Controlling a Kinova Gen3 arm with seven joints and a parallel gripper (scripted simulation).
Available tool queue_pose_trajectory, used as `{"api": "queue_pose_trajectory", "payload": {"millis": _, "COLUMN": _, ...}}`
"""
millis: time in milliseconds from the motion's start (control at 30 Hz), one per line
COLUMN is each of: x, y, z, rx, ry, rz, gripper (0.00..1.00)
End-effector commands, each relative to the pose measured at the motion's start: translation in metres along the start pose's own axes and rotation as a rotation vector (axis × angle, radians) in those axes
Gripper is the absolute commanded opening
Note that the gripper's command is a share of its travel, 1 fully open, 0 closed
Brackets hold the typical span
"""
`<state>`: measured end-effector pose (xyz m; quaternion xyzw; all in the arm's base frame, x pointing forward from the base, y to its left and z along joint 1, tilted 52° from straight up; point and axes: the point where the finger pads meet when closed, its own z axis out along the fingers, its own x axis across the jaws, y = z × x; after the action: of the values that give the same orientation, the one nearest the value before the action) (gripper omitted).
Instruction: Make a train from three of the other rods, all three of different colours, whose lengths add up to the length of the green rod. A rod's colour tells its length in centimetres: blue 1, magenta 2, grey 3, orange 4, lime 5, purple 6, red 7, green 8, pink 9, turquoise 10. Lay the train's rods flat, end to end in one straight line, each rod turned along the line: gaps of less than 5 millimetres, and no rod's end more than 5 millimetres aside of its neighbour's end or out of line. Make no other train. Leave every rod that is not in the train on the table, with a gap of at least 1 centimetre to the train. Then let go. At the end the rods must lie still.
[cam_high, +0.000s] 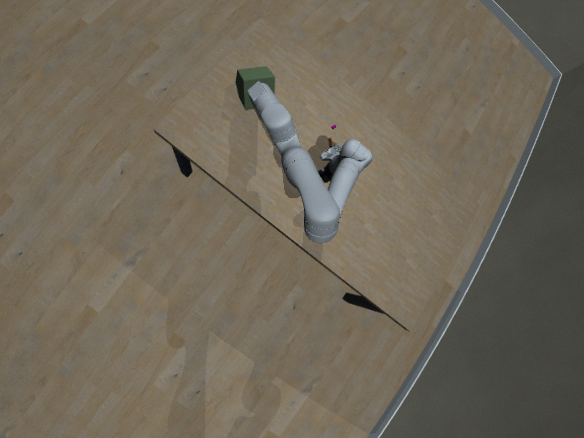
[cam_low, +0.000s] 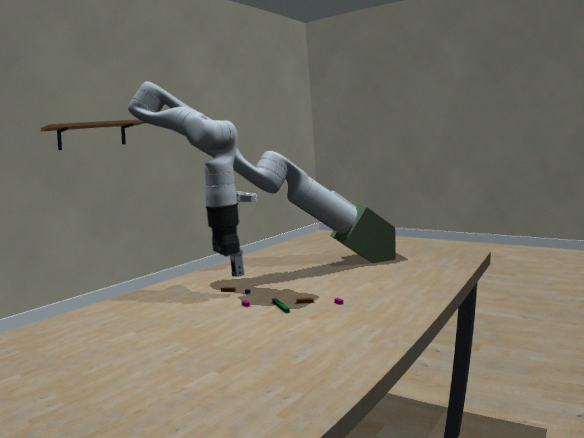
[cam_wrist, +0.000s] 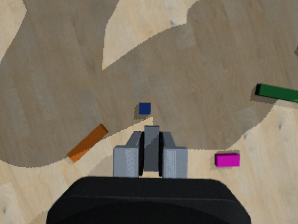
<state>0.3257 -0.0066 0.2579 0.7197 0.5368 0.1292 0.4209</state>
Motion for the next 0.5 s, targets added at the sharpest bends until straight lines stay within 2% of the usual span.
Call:
{"api": "queue_pose_trajectory", "payload": {"millis": 0, "x": -0.005, "y": -0.002, "z": 0.010, "rx": 0.004, "ry": -0.018, "rz": -0.003, "gripper": 0.24}}
{"api": "queue_pose_trajectory", "payload": {"millis": 267, "x": -0.006, "y": -0.002, "z": 0.033, "rx": 0.004, "ry": -0.018, "rz": -0.003, "gripper": 0.24}}
{"api": "queue_pose_trajectory", "payload": {"millis": 467, "x": -0.006, "y": -0.002, "z": 0.040, "rx": 0.004, "ry": -0.018, "rz": -0.003, "gripper": 0.24}}
